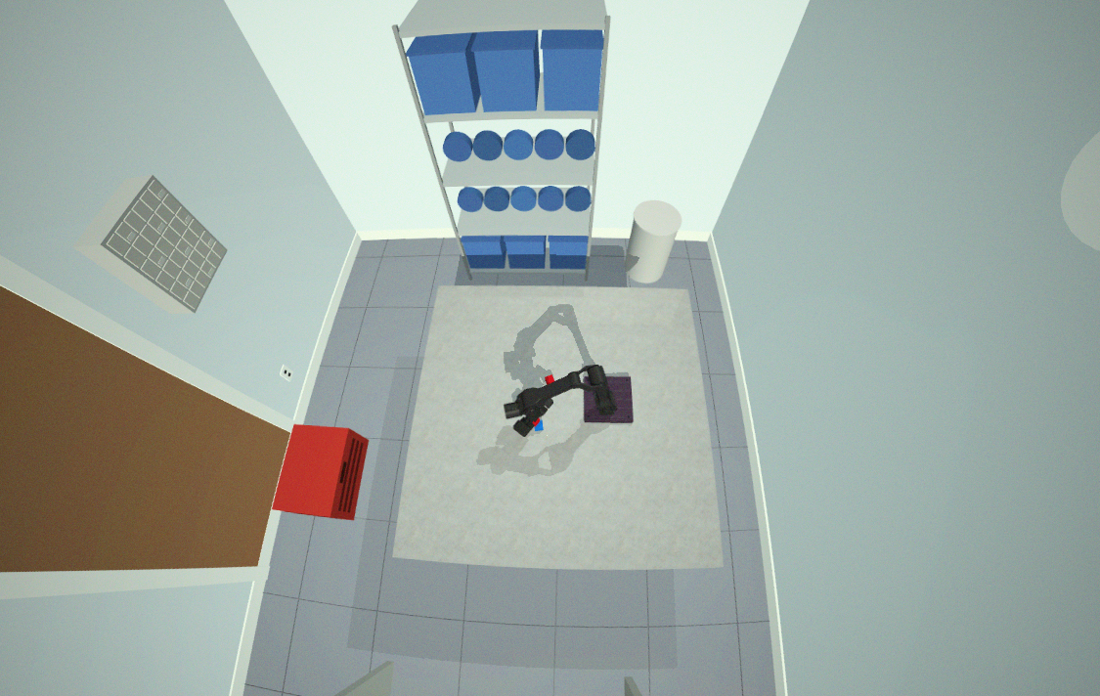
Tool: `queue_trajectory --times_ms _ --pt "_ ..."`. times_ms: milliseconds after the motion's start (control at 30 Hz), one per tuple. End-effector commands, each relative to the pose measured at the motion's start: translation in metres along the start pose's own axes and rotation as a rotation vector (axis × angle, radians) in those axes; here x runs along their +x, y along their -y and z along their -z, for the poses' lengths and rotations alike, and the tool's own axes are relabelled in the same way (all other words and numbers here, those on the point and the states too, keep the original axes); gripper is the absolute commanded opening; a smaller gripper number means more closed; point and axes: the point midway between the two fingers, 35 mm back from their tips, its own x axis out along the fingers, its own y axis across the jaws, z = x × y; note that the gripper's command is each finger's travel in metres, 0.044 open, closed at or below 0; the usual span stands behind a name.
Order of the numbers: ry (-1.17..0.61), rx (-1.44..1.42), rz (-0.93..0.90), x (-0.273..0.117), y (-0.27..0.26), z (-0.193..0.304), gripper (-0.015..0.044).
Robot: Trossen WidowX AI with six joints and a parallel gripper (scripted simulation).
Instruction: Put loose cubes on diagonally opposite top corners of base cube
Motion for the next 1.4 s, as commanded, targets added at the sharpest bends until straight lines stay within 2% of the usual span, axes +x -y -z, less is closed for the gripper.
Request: queue_trajectory --times_ms 0,467,533,967,1367 --pt "0.002 0.000 -0.003 -0.008 -0.001 0.000 0.0205" --pt "0.002 0.000 -0.003 -0.029 -0.001 0.000 0.0205" --pt "0.002 -0.022 -0.002 -0.027 0.003 -0.003 0.0258" --pt "0.005 -0.436 0.006 -0.045 0.074 -0.050 0.0265" --pt "0.005 -0.823 0.014 -0.062 0.147 -0.071 0.0265"
